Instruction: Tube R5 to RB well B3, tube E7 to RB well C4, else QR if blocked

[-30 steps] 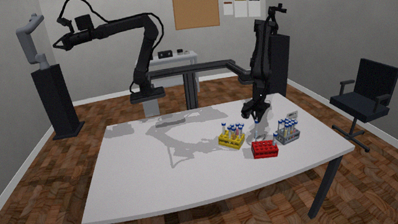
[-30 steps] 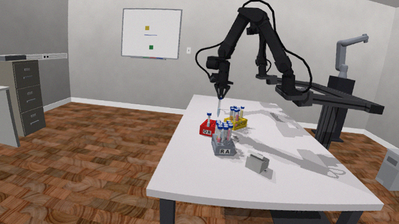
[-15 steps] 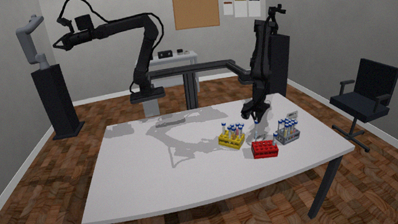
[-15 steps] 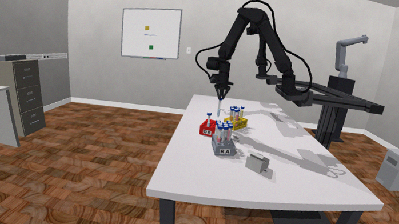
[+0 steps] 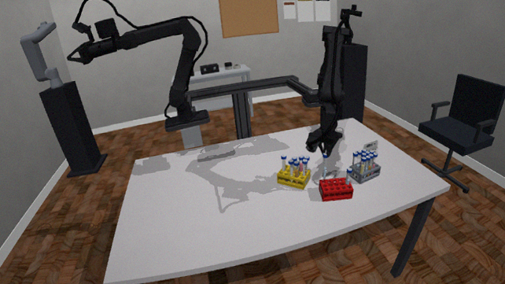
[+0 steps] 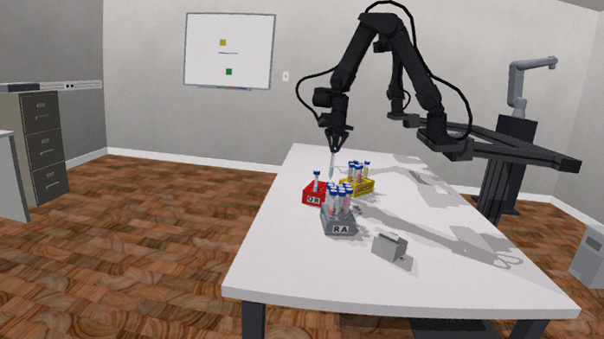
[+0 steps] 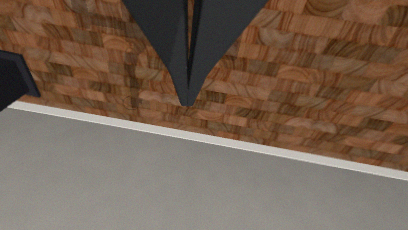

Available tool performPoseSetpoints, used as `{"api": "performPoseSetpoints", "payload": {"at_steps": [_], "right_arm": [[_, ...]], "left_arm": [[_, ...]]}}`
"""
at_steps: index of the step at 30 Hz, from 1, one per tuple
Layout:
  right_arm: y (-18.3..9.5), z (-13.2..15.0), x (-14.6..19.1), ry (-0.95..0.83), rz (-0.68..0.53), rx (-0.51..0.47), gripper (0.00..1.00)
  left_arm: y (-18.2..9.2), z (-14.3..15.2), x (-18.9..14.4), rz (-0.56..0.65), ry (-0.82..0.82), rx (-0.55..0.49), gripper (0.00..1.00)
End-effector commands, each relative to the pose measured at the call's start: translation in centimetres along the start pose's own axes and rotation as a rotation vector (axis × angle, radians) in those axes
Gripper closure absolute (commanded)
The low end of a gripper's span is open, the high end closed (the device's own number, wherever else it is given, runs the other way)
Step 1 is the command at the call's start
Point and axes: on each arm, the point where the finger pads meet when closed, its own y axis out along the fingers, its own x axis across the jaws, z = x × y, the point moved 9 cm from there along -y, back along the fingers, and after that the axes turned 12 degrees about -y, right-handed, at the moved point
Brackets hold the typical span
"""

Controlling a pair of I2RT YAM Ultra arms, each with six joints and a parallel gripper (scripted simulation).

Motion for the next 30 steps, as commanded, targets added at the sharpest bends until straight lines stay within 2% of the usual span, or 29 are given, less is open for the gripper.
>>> {"api": "performPoseSetpoints", "payload": {"at_steps": [1,30], "right_arm": [[-1.2,-1.8,-1.0,0.008,0.032,-0.044,1.00],[-1.2,-1.8,-1.0,0.008,0.032,-0.044,1.00]], "left_arm": [[0.6,0.3,-0.2,0.012,0.005,0.002,1.00],[1.2,0.1,-0.1,0.009,0.003,-0.008,1.00]]}}
